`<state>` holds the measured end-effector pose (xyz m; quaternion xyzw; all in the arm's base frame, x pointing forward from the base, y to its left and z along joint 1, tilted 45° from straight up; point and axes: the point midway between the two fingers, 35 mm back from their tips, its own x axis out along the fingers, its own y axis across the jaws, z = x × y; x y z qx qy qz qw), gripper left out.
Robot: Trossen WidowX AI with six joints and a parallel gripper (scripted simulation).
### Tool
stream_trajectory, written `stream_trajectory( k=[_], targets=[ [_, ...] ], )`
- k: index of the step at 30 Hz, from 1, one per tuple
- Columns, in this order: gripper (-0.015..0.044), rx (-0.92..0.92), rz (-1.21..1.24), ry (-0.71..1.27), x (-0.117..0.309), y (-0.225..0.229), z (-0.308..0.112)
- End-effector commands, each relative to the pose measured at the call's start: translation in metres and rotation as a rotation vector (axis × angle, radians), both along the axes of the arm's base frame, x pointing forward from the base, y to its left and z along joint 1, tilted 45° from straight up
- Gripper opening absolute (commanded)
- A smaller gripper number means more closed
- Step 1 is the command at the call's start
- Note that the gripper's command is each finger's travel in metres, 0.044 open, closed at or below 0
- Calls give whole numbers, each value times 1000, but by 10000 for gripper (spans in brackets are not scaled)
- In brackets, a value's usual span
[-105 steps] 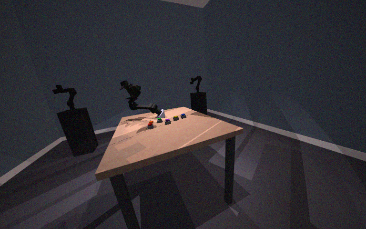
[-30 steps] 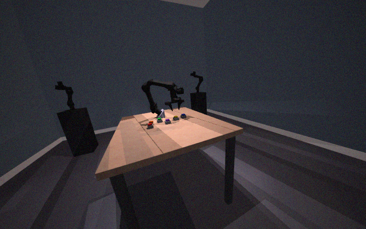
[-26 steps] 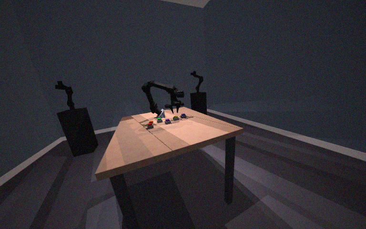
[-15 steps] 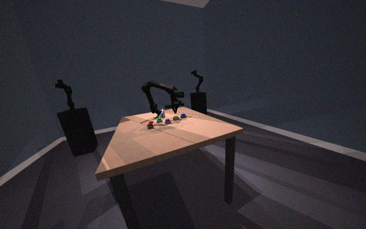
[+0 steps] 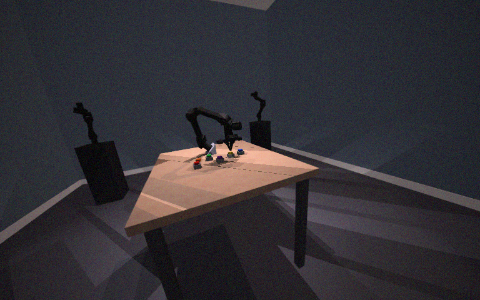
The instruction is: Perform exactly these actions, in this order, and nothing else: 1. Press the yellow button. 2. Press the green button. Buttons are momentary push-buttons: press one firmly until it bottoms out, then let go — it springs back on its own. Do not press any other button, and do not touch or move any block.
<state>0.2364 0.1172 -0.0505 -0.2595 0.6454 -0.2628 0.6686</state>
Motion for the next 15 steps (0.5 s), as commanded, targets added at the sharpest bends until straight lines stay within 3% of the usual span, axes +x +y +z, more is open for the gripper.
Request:
stream_trajectory(
  k=[1,15],
  targets=[
    [20,-13,3,13,-2,-8,-6],
    [20,-14,3,13,-2,-16,-14]
  ],
)
